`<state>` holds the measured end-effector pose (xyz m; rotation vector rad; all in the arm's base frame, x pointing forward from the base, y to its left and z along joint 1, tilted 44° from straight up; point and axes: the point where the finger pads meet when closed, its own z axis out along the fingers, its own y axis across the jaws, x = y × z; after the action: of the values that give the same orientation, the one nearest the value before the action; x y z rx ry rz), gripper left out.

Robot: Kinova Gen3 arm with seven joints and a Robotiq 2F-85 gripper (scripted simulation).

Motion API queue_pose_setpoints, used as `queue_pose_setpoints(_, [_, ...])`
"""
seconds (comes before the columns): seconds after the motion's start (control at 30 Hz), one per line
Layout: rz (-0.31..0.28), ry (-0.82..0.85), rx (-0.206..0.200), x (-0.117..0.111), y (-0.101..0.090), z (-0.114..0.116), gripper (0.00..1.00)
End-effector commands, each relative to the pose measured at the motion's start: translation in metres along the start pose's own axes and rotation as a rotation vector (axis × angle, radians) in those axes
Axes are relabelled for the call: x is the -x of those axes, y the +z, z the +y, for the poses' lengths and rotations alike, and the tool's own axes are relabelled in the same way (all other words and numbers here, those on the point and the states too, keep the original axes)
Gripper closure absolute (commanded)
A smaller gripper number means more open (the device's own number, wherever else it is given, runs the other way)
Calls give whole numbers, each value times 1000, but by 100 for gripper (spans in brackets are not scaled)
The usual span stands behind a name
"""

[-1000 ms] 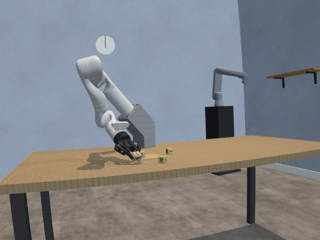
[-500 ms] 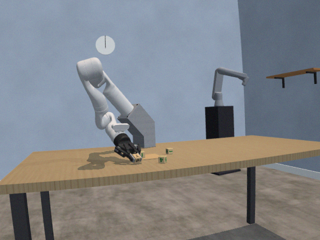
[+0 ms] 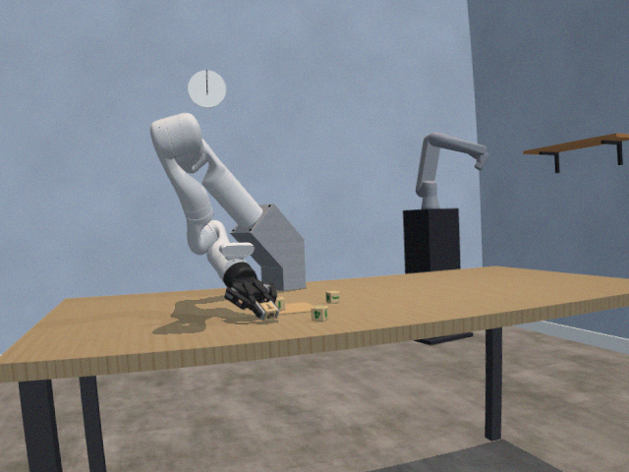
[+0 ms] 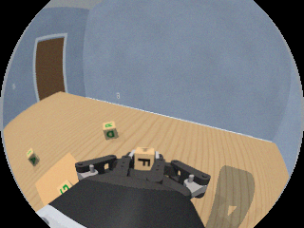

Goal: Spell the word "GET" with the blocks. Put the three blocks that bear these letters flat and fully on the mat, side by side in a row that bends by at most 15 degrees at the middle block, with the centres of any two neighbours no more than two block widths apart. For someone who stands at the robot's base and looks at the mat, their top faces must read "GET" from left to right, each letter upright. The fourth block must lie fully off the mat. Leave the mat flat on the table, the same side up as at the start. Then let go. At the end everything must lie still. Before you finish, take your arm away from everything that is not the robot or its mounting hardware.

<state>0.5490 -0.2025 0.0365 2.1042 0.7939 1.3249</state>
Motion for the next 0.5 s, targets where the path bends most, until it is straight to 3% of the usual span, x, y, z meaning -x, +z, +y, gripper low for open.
queue_pose_setpoints(0.0, [2,0,0,-1,0,0,74])
queue_pose_setpoints(0.47, [2,0,0,-1,0,0,70])
